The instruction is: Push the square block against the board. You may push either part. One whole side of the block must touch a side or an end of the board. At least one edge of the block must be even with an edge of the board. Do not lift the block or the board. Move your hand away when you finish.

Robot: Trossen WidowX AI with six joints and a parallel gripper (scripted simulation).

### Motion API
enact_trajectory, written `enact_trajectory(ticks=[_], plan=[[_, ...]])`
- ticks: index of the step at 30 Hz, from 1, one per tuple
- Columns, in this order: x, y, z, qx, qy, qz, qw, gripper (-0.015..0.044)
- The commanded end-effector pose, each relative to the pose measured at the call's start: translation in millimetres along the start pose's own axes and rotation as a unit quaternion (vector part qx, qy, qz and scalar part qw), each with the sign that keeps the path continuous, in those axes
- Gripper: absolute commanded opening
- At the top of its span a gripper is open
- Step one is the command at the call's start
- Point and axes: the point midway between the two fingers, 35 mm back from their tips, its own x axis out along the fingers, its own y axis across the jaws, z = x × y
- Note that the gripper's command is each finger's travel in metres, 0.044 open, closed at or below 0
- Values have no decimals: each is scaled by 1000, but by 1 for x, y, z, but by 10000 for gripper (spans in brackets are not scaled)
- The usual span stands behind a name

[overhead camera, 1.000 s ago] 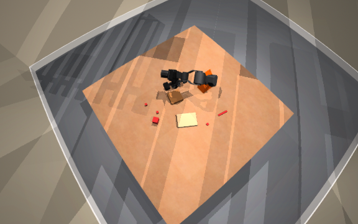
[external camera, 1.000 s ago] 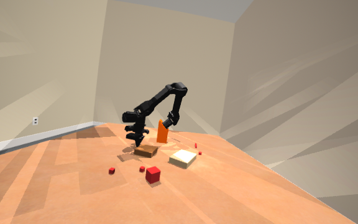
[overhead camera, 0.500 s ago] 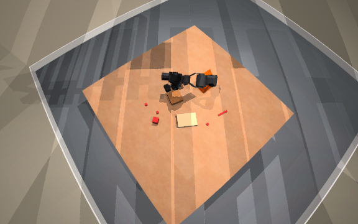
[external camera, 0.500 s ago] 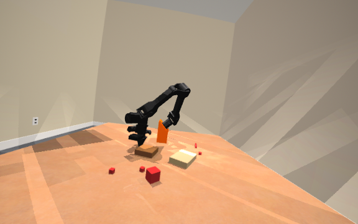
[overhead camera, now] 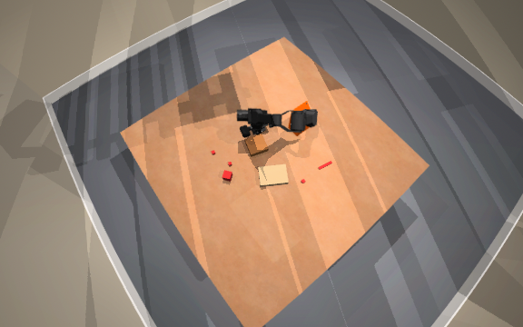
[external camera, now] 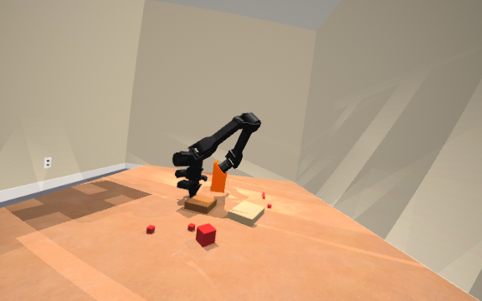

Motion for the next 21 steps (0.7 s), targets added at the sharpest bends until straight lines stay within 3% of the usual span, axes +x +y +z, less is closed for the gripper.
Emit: enact_trajectory(ticks=[1, 21], plan=[[1, -1, -9, 0, 3, -1, 1000, 0], [0, 3, -35, 0, 3, -1, 1000, 0]])
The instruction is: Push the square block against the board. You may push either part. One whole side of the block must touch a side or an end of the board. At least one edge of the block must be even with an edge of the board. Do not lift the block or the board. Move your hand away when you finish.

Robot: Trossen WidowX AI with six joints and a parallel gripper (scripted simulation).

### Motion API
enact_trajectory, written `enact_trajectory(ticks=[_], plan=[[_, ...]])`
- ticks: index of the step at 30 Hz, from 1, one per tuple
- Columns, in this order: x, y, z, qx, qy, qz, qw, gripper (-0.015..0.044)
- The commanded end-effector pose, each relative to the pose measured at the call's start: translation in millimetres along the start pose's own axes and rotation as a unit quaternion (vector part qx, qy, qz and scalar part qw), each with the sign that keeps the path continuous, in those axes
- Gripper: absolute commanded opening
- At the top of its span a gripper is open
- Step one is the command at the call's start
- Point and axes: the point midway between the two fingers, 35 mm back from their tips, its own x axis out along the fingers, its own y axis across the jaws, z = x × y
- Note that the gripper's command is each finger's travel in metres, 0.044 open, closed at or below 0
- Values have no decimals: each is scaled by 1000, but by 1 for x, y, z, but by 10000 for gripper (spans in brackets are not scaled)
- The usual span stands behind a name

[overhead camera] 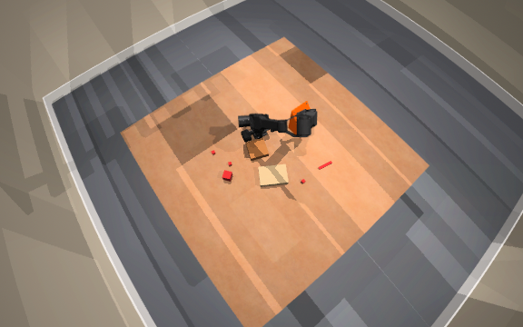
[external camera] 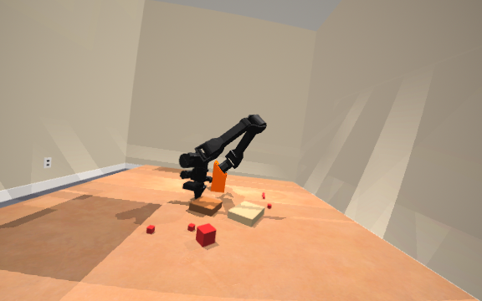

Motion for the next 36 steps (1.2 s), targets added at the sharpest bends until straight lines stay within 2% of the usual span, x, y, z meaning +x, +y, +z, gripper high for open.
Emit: enact_trajectory(ticks=[1, 10, 36], plan=[[1, -1, -9, -1, 3, -2, 1000, 0], [1, 1, -15, -1, 3, -2, 1000, 0], [2, 2, 28, -2, 5, -3, 1000, 0]])
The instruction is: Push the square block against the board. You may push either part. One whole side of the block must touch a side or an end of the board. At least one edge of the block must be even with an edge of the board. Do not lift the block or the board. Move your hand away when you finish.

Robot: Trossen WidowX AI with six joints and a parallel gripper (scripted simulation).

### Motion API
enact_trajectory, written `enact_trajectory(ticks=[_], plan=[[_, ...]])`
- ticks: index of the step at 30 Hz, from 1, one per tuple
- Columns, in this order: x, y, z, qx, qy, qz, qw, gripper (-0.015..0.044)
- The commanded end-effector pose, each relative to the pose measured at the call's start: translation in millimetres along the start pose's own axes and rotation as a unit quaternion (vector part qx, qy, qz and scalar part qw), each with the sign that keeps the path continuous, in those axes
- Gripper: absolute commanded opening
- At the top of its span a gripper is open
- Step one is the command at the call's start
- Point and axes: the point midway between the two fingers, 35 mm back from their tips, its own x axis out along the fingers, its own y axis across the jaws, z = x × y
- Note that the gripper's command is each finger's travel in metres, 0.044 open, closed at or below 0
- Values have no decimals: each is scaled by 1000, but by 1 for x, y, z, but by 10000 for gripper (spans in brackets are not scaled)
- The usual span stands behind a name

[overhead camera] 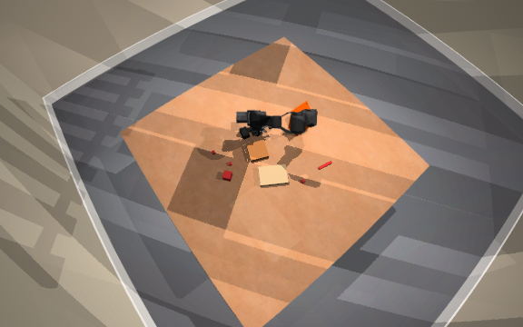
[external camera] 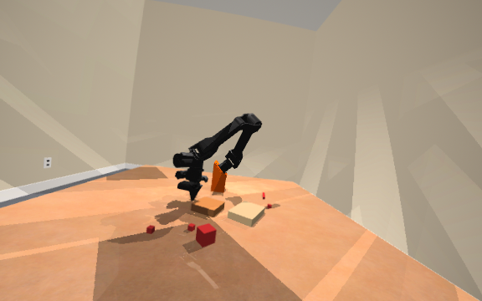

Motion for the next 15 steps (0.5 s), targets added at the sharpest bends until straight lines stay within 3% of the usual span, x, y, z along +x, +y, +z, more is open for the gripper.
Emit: enact_trajectory(ticks=[1, 8, 12, 15], plan=[[0, 1, 9, -1, -1, 0, 1000, 0], [-2, 0, 11, 0, 1, 0, 1000, 0], [-52, 0, 12, -1, -1, 0, 1000, 0], [-55, -1, 12, -1, -1, 0, 1000, 0]])
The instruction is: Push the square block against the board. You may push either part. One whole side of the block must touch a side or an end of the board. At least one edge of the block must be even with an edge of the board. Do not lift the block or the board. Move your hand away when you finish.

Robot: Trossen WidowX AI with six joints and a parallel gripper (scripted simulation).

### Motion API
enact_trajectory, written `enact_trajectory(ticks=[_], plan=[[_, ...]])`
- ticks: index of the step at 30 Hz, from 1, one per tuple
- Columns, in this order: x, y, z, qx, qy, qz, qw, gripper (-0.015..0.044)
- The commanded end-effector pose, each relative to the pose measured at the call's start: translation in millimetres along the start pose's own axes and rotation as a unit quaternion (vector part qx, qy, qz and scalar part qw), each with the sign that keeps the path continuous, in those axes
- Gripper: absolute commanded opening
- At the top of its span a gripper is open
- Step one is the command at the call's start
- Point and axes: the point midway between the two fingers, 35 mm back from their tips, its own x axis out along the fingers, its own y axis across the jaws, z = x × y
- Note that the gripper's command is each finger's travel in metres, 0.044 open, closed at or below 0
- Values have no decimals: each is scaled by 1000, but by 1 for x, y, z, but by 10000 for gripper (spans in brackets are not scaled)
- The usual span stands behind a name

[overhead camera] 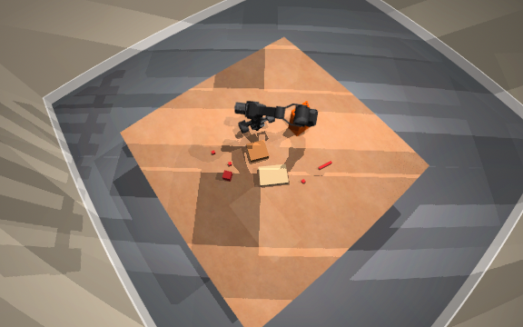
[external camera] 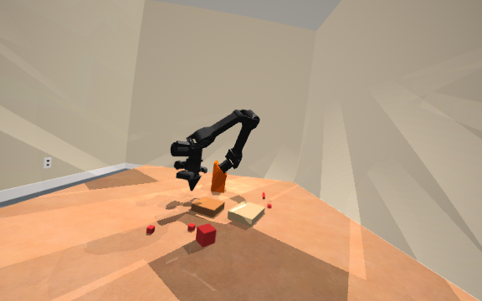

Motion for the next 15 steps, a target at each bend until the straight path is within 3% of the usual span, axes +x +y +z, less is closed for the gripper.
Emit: enact_trajectory(ticks=[1, 5, 15], plan=[[-13, 3, 0, -7, -5, 3, 1000, 0], [-13, 2, -1, -19, -5, 3, 1000, 0], [-13, 2, -5, -188, -5, 3, 982, 0]])
